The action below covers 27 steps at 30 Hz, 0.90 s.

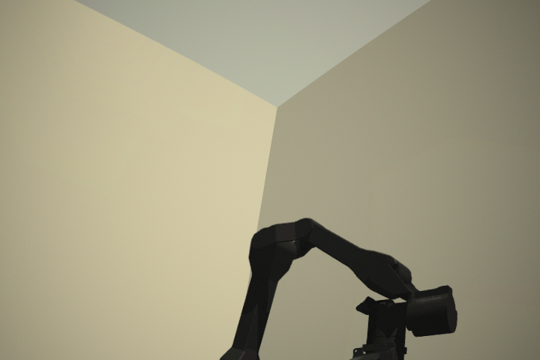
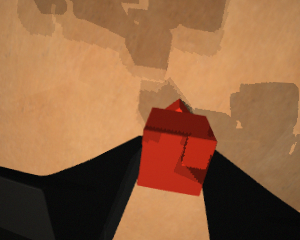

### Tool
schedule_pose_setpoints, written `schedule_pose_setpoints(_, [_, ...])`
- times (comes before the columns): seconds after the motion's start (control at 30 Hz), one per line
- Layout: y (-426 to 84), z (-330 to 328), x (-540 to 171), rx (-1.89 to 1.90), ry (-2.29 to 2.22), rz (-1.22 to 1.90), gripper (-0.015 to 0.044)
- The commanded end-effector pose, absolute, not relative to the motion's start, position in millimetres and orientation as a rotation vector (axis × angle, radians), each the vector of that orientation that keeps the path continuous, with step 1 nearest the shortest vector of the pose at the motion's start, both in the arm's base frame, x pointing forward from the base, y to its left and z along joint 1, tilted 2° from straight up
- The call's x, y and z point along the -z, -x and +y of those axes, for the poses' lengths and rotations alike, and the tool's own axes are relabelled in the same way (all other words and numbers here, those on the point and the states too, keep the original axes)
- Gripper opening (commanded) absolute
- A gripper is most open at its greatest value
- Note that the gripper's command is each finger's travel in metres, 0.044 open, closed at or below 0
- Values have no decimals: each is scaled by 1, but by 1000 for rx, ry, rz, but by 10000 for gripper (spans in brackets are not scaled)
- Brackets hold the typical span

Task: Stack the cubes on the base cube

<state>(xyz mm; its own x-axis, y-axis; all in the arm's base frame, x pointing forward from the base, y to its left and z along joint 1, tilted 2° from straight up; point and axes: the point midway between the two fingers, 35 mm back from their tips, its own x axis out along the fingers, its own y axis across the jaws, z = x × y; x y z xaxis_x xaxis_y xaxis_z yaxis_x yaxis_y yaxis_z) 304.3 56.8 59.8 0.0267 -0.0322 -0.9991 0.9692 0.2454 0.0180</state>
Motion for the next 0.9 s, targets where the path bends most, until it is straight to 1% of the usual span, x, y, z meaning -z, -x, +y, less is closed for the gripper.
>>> schedule_pose_setpoints(0.0, [-301, 56, -46, 1040, -995, 1280, 105])
schedule_pose_setpoints(0.47, [-301, 56, -46, 1040, -996, 1280, 105])
schedule_pose_setpoints(0.87, [-303, 55, -17, 1048, -1022, 1285, 105])
